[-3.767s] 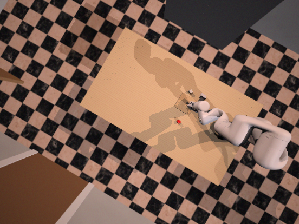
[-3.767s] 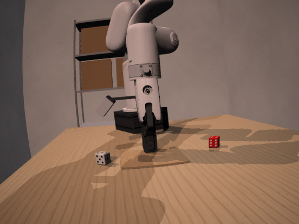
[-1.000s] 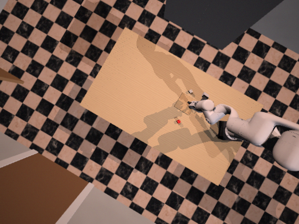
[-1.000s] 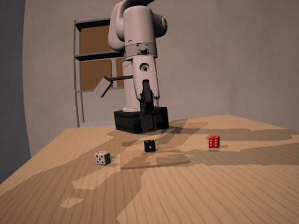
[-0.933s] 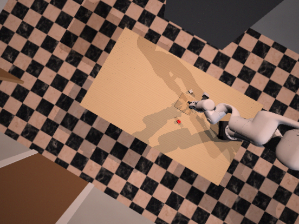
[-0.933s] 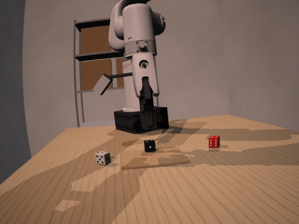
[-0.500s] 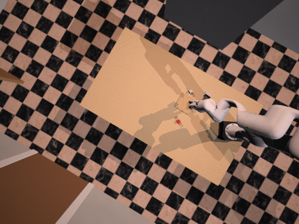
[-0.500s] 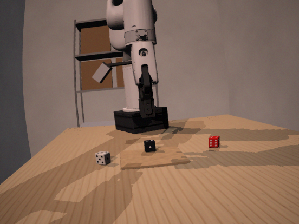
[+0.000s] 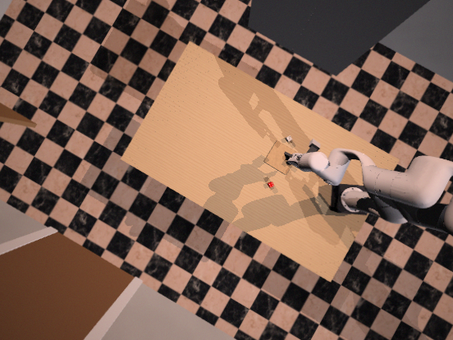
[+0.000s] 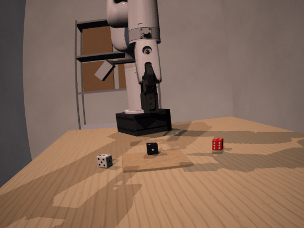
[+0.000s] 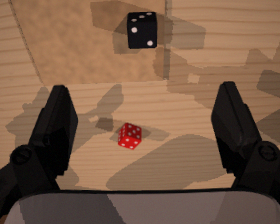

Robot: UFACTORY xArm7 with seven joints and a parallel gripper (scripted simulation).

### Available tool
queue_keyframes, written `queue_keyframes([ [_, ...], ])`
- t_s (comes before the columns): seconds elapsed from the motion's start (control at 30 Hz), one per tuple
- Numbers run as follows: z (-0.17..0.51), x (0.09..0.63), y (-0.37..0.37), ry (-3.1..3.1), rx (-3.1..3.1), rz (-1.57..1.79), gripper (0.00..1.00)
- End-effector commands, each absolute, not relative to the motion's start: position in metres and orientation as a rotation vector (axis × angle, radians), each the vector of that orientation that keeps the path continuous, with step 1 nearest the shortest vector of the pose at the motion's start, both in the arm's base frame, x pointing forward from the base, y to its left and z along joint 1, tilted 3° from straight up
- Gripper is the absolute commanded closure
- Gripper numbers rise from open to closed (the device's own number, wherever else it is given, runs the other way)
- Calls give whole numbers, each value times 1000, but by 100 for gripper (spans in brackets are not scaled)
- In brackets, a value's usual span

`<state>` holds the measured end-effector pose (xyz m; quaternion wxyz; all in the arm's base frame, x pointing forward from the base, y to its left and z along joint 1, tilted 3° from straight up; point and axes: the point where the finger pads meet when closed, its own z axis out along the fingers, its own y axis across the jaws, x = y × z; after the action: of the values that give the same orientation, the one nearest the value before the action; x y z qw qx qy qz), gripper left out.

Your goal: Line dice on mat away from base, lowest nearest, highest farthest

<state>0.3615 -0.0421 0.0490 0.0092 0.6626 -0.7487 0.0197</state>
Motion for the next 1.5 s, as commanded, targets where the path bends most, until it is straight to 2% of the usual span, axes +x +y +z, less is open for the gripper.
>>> queue_keyframes([
  [0.0, 50, 363, -42, -2340, 2071, 66, 0],
  [0.63, 53, 366, -44, -2278, 2147, 72, 0],
  [1.47, 83, 398, -66, -1409, 2824, 141, 0],
])
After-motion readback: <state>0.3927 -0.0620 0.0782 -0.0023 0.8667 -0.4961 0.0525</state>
